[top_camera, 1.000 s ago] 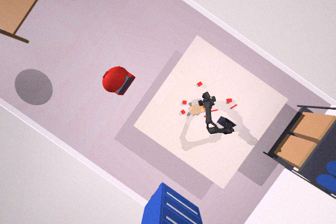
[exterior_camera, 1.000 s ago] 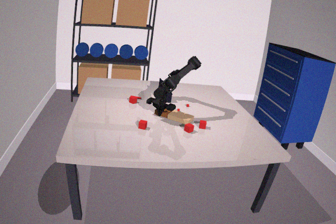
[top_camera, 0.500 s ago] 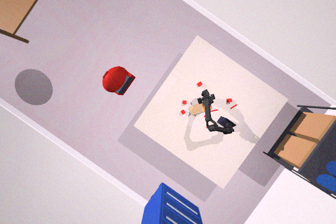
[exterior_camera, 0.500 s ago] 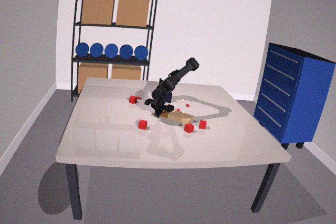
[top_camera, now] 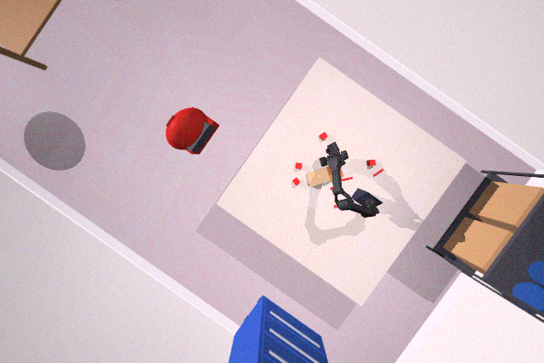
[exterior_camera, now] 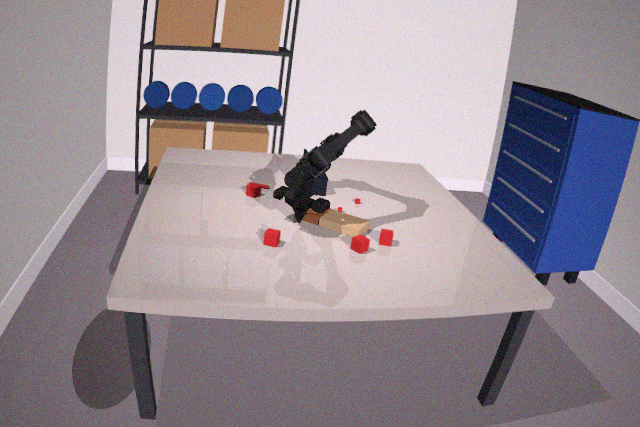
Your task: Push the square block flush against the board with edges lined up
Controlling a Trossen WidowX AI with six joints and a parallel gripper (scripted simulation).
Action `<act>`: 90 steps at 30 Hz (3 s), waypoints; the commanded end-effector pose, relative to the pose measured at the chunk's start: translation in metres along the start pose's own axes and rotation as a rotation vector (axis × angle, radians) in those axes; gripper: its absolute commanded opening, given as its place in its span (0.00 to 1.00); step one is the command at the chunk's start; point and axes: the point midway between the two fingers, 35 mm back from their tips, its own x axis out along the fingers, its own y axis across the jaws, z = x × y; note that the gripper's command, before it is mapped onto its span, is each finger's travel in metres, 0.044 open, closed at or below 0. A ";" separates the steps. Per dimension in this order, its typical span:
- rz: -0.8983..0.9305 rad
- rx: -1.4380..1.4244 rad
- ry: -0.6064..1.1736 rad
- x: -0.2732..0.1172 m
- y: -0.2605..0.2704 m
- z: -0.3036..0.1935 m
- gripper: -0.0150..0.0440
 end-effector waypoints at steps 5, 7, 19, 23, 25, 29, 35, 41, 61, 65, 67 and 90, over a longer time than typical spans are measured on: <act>0.003 -0.010 -0.027 -0.047 0.000 0.003 0.25; 0.003 -0.010 -0.027 -0.047 0.000 0.003 0.25; 0.000 -0.364 -0.038 -0.048 -0.021 -0.015 0.25; -0.004 -0.501 -0.037 -0.049 -0.028 -0.024 0.25; -0.006 -0.570 -0.036 -0.049 -0.032 -0.028 0.25; -0.009 -0.707 -0.035 -0.049 -0.039 -0.037 0.25; -0.013 -0.913 -0.031 -0.048 -0.050 -0.051 0.25; -0.016 -1.119 -0.027 -0.047 -0.059 -0.066 0.25; -0.018 -1.583 -0.018 -0.040 -0.079 -0.102 0.25; -0.016 -1.583 -0.019 0.009 -0.079 -0.102 0.25; -0.015 -1.583 -0.019 0.012 -0.079 -0.102 0.25; -0.018 -1.582 -0.019 0.011 -0.054 -0.100 0.25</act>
